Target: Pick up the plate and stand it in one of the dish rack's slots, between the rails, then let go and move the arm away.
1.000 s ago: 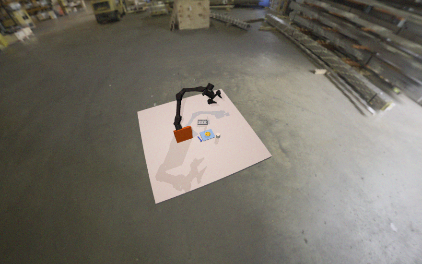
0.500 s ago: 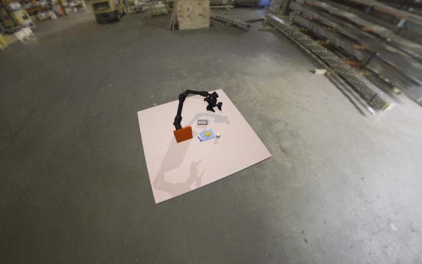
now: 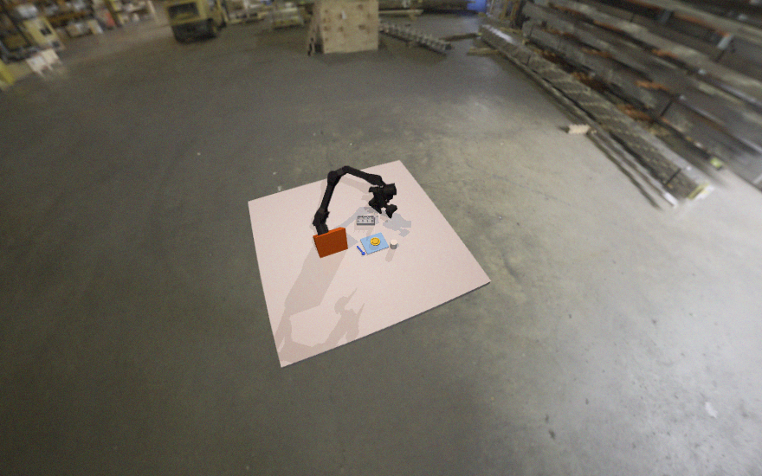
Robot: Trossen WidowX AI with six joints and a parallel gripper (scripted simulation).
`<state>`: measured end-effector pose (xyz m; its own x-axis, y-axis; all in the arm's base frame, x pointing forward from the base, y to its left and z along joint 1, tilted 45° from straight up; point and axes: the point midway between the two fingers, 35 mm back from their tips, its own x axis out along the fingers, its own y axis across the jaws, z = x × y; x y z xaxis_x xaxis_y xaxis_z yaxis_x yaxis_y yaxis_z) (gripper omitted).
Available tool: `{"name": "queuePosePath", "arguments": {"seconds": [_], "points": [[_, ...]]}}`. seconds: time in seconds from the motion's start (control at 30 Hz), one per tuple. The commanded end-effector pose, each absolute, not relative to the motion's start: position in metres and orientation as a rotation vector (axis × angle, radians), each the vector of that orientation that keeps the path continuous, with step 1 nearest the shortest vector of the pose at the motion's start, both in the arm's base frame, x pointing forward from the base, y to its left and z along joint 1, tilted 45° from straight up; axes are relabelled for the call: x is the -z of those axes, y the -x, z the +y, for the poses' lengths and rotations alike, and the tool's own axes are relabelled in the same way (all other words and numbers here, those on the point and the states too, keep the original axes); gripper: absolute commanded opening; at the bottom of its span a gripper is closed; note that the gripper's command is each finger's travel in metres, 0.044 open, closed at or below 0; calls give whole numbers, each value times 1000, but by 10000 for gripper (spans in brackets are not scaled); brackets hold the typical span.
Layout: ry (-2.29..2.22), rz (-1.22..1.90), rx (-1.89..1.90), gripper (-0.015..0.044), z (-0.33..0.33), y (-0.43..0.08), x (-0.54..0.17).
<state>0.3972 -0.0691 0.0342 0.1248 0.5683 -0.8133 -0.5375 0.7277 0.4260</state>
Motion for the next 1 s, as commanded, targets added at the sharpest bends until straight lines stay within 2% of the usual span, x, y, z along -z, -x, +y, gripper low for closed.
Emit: {"name": "queuePosePath", "arguments": {"seconds": [0.0,0.33,0.53,0.77,0.97], "points": [[-138,1293,-800,400,-71,-379,-19],[-417,1510,-788,400,-70,-335,7],[-436,1523,-786,400,-68,-332,10],[-438,1521,-789,400,1,-318,82],[-439,1521,-791,400,10,-316,87]]}}
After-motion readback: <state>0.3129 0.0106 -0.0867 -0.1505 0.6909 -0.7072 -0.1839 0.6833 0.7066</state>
